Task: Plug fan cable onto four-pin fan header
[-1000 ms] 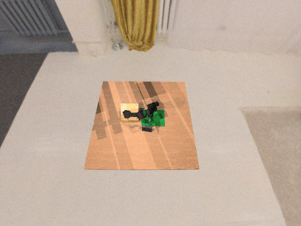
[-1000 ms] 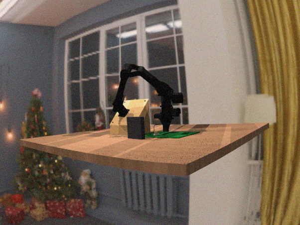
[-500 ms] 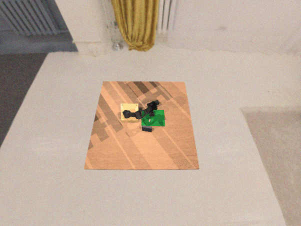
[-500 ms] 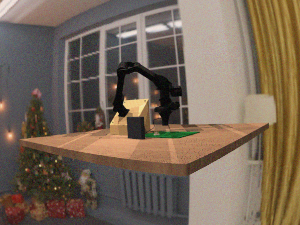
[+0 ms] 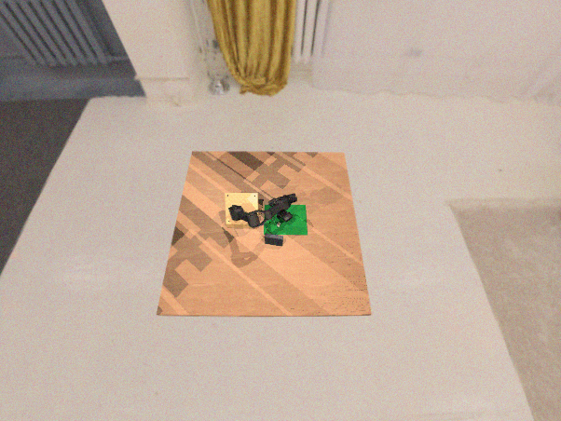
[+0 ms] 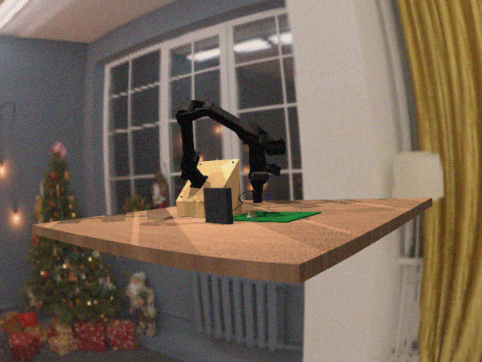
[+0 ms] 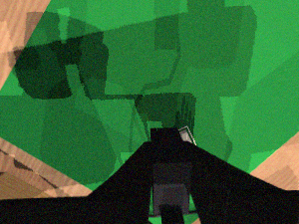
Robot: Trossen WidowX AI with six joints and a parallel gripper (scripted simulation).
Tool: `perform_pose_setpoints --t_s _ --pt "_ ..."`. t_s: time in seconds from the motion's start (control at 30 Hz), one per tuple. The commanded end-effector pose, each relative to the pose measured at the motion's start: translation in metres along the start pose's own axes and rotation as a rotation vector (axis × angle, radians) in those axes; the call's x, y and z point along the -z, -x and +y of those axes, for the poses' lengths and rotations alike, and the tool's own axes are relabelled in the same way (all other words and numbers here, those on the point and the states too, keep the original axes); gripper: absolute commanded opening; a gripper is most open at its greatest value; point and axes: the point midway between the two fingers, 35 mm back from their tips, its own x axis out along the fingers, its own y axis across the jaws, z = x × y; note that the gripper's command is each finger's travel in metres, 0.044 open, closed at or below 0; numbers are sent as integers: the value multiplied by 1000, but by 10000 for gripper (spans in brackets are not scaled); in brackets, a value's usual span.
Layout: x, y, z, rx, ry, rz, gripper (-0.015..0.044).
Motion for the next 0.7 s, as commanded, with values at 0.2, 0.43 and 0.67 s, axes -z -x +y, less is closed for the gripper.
perform_pose_setpoints --t_s 0.2,0.43,0.67 --pt "24 0 -20 10 343 2 0" --pt "32 -1 -26 11 459 5 0" --pt "31 -1 -26 11 460 5 0"
